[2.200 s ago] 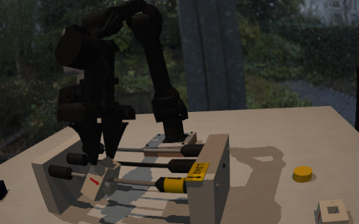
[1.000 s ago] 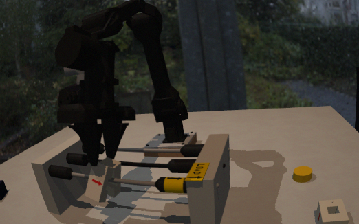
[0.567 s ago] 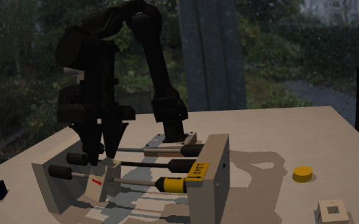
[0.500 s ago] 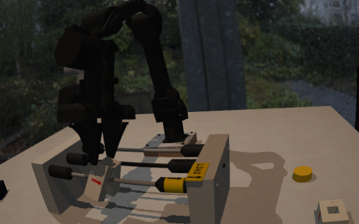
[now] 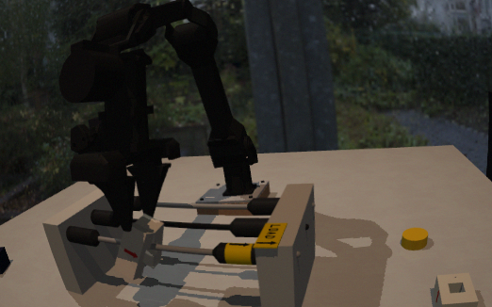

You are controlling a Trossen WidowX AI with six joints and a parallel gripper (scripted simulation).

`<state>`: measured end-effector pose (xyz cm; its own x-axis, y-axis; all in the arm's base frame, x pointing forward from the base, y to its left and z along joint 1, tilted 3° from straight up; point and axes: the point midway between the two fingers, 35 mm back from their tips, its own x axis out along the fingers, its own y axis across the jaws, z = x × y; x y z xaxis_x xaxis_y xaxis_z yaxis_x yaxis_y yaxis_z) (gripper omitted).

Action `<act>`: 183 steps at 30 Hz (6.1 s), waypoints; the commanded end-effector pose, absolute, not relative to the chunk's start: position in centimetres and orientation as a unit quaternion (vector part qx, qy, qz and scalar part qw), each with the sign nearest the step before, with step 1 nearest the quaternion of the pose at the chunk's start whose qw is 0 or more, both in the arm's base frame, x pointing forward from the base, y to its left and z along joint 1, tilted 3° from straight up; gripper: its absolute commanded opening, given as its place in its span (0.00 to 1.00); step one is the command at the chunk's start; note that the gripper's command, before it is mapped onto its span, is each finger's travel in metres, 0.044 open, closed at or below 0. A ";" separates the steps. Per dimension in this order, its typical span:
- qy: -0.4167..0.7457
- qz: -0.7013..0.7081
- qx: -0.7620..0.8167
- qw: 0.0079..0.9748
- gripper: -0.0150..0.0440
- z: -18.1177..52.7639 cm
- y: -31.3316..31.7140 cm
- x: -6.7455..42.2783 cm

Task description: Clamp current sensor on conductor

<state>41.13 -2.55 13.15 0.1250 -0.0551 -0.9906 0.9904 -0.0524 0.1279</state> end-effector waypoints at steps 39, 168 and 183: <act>0.460 -0.517 0.514 0.507 1.00 8.8 -2.7 41.6; 0.404 -0.461 0.559 0.558 0.25 8.0 -2.7 41.9; 0.408 -0.466 0.557 0.554 0.30 7.7 -2.7 42.0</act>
